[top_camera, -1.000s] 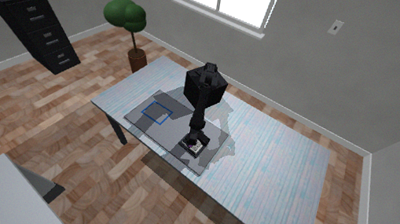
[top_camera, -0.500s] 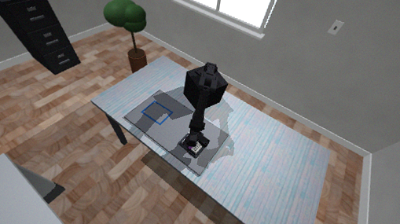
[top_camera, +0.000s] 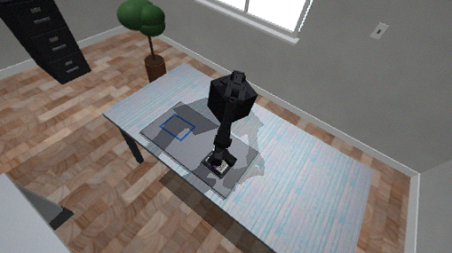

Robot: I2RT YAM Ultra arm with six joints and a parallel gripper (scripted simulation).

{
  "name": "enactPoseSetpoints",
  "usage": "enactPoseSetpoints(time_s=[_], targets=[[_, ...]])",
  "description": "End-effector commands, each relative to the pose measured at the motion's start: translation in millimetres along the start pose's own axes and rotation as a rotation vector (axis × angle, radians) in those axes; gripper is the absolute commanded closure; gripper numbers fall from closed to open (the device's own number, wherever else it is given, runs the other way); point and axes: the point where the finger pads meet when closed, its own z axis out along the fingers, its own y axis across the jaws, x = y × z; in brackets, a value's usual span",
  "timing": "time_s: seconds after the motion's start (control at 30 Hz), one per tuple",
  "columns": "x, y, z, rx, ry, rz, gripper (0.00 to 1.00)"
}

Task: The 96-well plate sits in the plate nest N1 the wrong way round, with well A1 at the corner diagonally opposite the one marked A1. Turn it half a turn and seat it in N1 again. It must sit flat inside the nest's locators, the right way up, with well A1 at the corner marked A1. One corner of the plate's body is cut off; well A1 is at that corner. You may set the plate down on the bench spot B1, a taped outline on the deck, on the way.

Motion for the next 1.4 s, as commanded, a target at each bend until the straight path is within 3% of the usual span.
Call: enactPoseSetpoints(time_s=[0.0,1.03,1.37], targets=[[-3,-4,-4.5,0.010,-0.011,0.000,1.00],[-3,-4,-4.5,0.010,-0.011,0.000,1.00],[-3,-4,-17.9,0.010,-0.011,0.000,1.00]])
